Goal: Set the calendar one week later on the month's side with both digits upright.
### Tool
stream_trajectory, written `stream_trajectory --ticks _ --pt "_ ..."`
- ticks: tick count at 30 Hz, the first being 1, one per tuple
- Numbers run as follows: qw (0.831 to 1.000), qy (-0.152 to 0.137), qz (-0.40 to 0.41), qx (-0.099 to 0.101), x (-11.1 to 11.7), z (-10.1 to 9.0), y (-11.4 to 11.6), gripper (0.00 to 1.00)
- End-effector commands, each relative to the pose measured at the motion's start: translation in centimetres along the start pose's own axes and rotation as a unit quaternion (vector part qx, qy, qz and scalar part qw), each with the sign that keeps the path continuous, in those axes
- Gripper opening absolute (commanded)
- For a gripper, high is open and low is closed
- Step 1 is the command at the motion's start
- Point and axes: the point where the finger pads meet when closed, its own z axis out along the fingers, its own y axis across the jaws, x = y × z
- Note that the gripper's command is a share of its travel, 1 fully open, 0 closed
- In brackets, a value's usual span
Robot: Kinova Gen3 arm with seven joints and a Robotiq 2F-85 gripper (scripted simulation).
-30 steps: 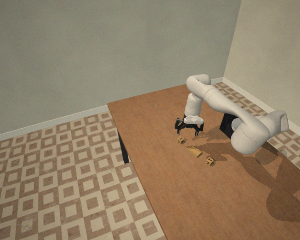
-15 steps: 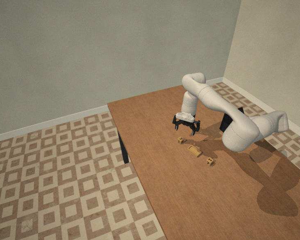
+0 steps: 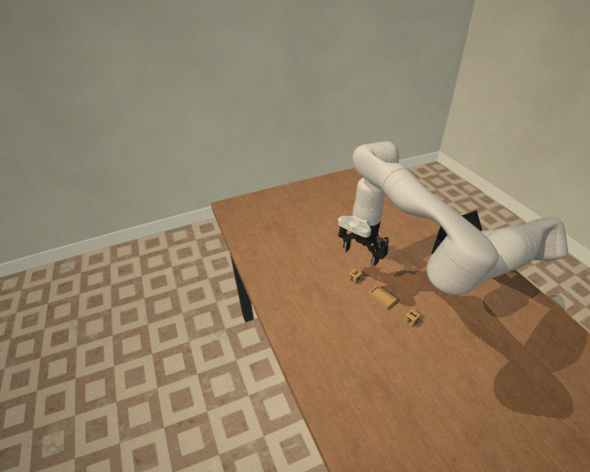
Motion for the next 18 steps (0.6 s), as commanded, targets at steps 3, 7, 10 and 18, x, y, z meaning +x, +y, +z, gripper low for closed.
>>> stream_trajectory --ticks 3,7,10,18 --pt "1.0 -0.002 0.024 0.001 -0.38 0.09 0.43 1.0" --pt "0.999 -0.002 0.033 0.001 -0.44 0.12 0.53 1.0" --pt "0.999 -0.003 0.044 0.002 -0.51 0.16 0.65 1.0" --pt "0.998 -0.003 0.06 0.002 -0.62 0.21 0.83 1.0"
